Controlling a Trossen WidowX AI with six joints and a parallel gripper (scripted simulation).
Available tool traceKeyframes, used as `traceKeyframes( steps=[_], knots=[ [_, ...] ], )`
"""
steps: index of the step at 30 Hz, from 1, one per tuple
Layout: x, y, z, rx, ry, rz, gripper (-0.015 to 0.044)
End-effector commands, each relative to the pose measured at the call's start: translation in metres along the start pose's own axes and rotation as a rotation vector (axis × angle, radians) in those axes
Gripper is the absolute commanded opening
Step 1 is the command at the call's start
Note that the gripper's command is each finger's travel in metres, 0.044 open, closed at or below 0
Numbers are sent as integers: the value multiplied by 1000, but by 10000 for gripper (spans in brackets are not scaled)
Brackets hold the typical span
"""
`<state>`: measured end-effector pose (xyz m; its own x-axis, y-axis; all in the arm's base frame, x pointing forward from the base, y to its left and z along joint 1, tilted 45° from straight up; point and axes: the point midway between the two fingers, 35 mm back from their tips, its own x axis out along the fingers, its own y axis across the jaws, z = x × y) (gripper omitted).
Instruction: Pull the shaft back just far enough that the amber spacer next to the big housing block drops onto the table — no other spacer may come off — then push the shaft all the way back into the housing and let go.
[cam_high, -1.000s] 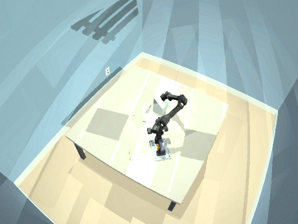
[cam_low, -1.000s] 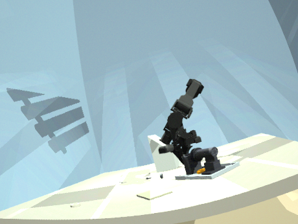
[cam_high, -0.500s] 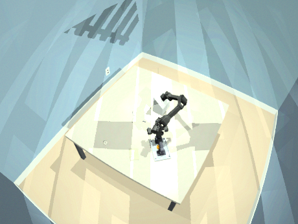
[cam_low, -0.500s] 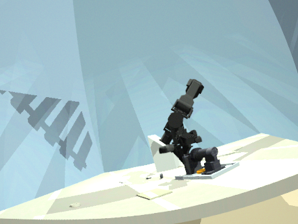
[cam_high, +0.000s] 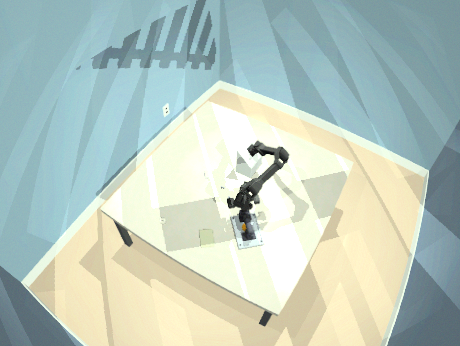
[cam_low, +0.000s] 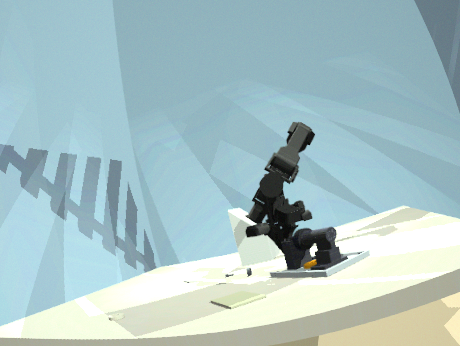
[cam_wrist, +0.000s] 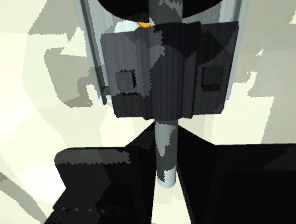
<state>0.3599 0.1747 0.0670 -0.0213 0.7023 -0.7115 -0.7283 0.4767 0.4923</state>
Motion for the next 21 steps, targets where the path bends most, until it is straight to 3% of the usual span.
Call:
traceKeyframes(
  steps=[1,18,21],
  knots=[
    [-2,0,4,-1,-6,-2,0],
    [-2,0,5,-1,-6,-2,0],
    [0,0,2,1,1,1,79]
  ],
)
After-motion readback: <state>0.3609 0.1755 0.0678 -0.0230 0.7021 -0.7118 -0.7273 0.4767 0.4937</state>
